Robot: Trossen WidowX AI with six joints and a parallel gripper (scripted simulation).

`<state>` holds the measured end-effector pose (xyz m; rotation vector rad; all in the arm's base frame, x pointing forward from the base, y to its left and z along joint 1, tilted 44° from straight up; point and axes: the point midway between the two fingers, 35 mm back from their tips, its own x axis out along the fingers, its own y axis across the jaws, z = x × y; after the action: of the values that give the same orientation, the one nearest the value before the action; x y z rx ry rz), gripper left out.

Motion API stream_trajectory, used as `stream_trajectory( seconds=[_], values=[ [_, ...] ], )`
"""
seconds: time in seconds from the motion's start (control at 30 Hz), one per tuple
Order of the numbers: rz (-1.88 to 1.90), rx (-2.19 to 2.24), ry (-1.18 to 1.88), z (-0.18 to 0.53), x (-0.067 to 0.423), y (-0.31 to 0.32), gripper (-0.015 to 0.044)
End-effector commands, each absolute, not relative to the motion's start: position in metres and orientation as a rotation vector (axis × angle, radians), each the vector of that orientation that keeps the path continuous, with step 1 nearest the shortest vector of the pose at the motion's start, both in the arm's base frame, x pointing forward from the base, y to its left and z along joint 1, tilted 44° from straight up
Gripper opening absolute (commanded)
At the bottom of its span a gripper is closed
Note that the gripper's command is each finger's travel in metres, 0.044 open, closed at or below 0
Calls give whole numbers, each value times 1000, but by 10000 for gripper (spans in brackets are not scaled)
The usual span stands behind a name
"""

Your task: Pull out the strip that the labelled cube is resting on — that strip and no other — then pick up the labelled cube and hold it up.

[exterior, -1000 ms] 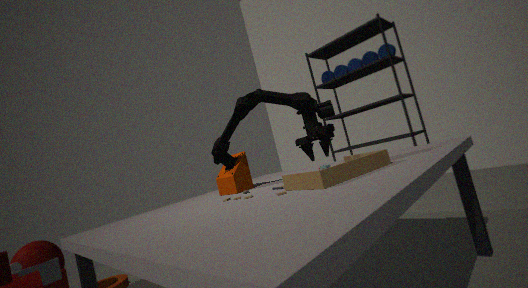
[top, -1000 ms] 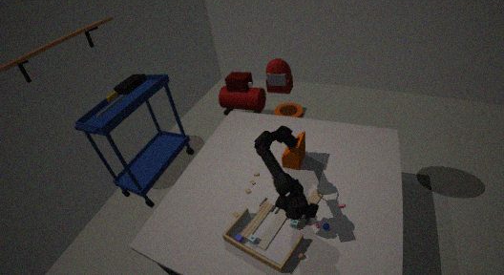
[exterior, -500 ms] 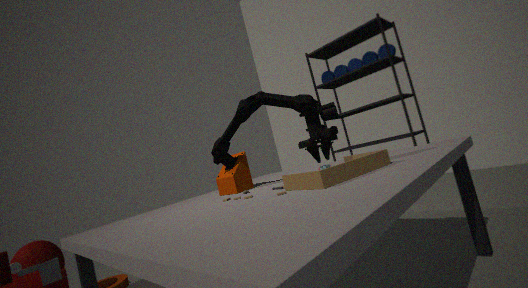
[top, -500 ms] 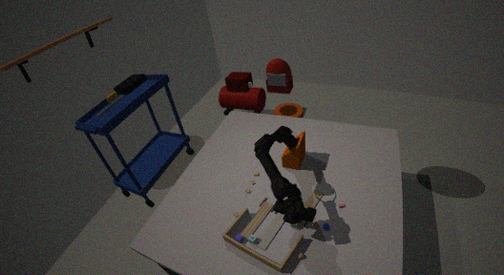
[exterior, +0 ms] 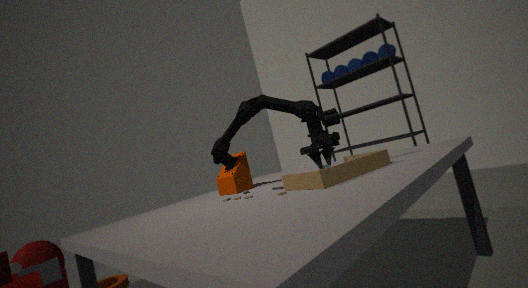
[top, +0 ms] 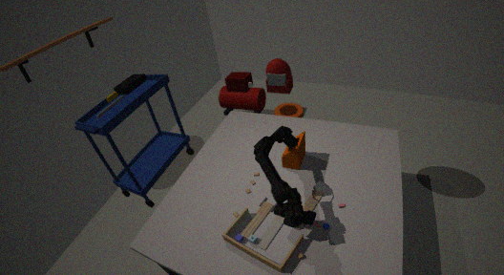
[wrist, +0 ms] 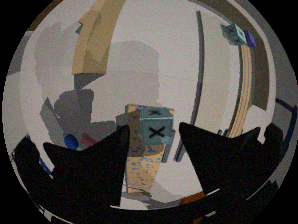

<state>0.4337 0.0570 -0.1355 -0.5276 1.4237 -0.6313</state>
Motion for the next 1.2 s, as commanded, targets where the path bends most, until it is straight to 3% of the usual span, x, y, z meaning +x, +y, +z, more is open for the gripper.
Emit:
stream_trajectory(
  seconds=[0.0, 0.3, 0.43, 0.63, 0.77, 1.17],
  values=[
    [-633, -534, 1426, -140, 433, 52, 250],
    [-633, -535, 1426, -148, 433, 44, 250],
    [-634, -528, 1425, -146, 434, 46, 145],
    [-634, -528, 1425, -146, 434, 46, 105],
    [-633, -529, 1425, -145, 432, 47, 0],
    [-631, -533, 1428, -122, 400, 57, 0]
  ],
)
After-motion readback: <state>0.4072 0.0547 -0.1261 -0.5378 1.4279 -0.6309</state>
